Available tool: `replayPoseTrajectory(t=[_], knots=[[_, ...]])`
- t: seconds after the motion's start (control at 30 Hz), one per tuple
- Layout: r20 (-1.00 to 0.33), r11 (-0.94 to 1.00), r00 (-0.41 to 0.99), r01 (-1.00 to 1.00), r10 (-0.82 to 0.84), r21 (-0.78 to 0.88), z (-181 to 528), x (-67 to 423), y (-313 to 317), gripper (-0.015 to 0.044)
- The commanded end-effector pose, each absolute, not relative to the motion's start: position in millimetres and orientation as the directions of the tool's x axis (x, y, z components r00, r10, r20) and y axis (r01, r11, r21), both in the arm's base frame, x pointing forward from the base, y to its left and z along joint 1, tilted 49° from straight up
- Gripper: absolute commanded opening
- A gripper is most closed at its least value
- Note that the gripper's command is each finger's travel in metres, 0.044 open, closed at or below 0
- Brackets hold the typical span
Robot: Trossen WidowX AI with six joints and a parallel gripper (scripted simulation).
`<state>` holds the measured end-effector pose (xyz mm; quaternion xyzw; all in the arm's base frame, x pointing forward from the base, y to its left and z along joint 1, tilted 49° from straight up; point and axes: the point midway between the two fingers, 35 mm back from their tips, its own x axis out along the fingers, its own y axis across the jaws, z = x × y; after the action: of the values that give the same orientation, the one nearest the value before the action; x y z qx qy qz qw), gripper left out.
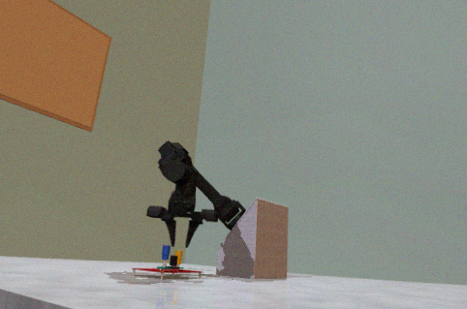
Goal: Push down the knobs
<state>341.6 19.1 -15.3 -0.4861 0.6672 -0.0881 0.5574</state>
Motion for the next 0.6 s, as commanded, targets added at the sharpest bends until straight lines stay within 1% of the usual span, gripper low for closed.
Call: replayPoseTrajectory(t=[0.0,0.1,0.2,0.57], knots=[[-0.668,0.512,0.103,-0.560,-0.737,-0.652,-14.4,342.5,23.1,0.0158],[-0.701,0.505,0.136,-0.600,-0.700,-0.620,-8.9,346.8,38.6,0.0079],[-0.701,0.456,0.136,-0.670,-0.700,-0.585,-8.4,349.8,40.9,0.0000],[-0.697,0.222,0.131,-0.893,-0.705,-0.392,-7.5,361.7,47.8,0.0000]])
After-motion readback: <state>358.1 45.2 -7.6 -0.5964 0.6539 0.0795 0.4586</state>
